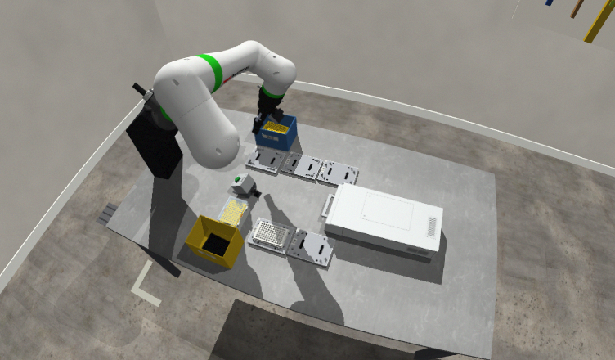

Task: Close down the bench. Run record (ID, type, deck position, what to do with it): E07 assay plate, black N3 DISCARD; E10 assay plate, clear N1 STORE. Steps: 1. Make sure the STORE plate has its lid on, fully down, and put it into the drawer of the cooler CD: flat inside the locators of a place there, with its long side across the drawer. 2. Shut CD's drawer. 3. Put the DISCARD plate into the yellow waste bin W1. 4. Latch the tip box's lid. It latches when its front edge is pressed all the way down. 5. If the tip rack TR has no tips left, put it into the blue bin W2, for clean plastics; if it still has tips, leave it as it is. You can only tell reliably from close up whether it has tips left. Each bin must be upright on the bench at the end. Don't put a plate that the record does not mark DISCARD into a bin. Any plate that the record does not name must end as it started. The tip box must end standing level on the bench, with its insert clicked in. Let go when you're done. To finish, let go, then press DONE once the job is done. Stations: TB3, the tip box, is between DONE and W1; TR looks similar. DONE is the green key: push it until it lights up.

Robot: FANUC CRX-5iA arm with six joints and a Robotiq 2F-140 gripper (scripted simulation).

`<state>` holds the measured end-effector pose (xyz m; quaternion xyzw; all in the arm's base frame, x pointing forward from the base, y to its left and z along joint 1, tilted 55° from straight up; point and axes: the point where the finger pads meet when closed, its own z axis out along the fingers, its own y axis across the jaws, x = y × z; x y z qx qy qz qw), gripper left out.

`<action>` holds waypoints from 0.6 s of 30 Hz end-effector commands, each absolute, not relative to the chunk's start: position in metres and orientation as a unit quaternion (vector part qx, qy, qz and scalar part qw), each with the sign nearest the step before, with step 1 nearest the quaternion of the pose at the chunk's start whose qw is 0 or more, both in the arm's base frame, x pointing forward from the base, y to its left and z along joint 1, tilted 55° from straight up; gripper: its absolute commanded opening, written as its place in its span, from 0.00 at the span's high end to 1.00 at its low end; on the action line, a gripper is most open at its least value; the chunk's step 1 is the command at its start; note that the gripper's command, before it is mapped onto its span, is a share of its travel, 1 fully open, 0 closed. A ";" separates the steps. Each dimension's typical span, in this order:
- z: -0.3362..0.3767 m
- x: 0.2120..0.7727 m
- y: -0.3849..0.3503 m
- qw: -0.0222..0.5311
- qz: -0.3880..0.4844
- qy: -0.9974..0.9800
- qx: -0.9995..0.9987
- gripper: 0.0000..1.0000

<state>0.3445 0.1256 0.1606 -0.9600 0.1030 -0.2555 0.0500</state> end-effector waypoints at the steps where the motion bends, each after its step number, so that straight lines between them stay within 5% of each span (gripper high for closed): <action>1: 0.160 0.341 0.114 0.050 -0.256 0.103 -0.960 0.90; 18: 0.151 0.327 0.056 0.050 -0.256 0.103 -0.960 0.90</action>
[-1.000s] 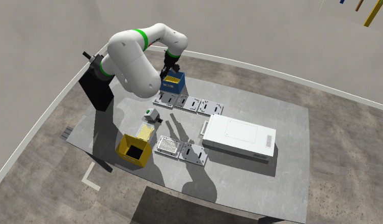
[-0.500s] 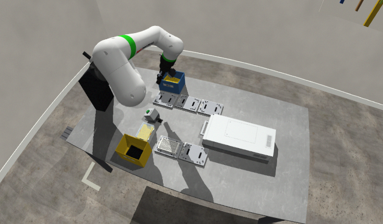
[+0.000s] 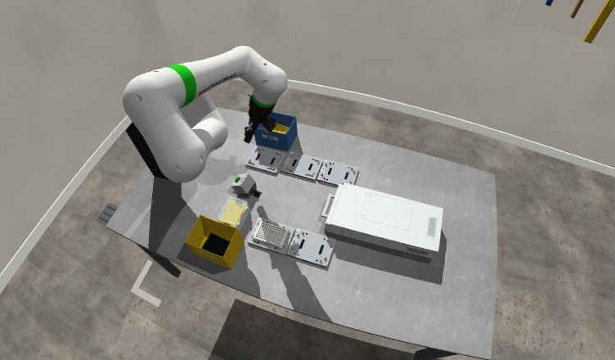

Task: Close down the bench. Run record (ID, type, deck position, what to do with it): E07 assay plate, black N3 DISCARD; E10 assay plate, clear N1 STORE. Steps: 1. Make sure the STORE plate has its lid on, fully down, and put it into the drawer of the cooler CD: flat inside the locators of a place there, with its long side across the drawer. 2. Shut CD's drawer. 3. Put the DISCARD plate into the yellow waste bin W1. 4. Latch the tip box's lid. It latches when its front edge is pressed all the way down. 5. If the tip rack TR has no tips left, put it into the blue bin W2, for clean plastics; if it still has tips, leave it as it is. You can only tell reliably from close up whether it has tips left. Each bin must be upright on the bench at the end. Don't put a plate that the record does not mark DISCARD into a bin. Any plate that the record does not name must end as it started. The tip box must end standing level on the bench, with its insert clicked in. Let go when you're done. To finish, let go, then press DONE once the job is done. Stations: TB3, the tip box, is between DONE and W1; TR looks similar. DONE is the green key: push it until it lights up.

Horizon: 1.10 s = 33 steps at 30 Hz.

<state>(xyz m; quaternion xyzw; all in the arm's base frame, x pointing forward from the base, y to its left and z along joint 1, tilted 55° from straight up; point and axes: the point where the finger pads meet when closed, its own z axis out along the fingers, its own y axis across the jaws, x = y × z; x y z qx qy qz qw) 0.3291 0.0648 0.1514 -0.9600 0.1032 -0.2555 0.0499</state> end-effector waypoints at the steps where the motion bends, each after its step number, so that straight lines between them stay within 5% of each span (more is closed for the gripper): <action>1: 0.150 0.326 0.052 0.050 -0.256 0.103 -0.960 0.90; 33: 0.134 0.299 -0.055 0.050 -0.256 0.103 -0.960 0.90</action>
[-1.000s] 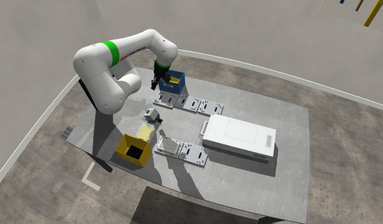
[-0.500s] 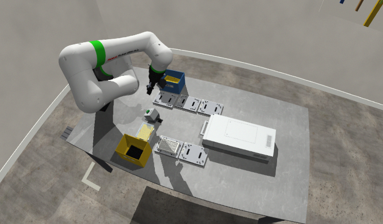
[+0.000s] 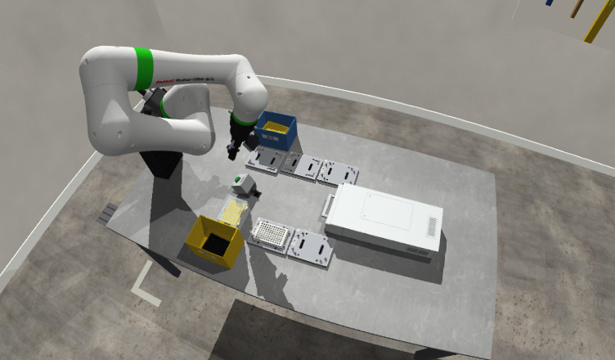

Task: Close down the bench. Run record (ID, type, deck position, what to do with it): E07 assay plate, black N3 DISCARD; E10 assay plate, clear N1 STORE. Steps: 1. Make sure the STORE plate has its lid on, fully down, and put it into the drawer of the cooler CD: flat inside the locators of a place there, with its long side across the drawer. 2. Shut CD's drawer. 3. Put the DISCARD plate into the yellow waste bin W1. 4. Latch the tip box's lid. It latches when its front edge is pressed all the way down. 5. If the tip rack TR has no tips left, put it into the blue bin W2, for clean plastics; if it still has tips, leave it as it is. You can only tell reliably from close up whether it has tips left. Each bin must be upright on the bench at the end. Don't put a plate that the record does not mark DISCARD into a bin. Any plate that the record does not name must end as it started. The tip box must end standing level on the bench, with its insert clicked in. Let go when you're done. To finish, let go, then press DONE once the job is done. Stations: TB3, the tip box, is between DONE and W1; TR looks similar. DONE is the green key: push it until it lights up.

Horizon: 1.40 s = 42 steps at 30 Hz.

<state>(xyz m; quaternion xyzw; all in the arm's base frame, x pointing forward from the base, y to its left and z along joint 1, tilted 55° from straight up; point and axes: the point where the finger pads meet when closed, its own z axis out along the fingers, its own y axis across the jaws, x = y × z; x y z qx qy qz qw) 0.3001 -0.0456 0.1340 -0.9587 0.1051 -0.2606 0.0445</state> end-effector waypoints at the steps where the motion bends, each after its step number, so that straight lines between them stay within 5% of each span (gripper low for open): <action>1: 0.133 0.298 -0.059 0.050 -0.256 0.103 -0.960 0.90; 42: 0.095 0.349 -0.067 0.050 -0.256 0.103 -0.960 0.90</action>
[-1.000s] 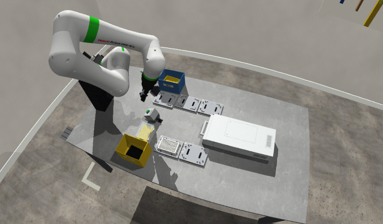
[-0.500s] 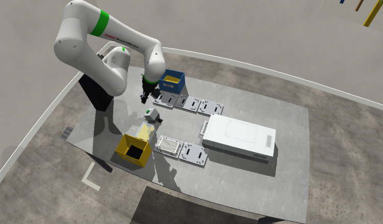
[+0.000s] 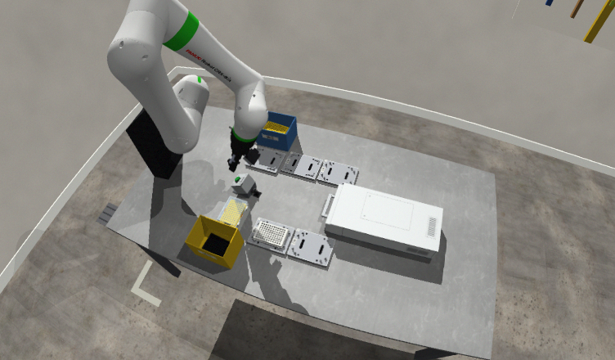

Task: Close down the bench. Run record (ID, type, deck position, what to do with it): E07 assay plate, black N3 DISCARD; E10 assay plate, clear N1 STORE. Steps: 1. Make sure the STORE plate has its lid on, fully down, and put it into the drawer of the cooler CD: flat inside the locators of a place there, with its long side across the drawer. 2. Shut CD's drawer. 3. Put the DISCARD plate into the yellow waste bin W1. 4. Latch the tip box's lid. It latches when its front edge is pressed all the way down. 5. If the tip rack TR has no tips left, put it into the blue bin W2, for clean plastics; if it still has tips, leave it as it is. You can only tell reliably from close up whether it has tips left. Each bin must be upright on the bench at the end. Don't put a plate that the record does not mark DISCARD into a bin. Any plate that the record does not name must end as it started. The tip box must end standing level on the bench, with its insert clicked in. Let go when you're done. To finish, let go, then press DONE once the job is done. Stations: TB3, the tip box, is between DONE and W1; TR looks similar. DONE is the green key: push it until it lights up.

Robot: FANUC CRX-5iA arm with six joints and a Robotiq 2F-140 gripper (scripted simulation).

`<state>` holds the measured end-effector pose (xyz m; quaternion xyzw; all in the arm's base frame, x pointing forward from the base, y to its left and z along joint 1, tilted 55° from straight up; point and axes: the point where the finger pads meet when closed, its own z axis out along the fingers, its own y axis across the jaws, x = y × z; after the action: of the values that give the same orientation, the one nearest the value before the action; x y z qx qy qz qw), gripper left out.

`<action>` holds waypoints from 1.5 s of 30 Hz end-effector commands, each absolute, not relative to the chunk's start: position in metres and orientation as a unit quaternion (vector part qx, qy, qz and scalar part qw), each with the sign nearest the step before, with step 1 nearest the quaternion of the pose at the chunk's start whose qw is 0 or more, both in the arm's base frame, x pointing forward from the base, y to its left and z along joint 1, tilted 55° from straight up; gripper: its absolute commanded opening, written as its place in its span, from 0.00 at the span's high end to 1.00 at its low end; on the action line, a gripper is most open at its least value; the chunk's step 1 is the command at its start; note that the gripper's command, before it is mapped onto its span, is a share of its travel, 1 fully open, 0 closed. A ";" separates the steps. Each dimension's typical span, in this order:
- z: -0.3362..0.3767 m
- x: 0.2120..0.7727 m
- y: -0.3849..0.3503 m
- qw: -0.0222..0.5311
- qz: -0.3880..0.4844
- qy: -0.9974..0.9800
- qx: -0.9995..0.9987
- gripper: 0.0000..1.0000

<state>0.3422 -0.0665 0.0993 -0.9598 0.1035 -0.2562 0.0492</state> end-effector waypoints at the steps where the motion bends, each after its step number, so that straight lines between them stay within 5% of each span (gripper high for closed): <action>1: 0.094 0.351 -0.067 0.050 -0.256 0.103 -0.960 0.90; 45: 0.075 0.378 -0.069 0.050 -0.256 0.103 -0.960 0.90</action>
<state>0.3776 -0.0689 0.0744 -0.9600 0.1030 -0.2555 0.0503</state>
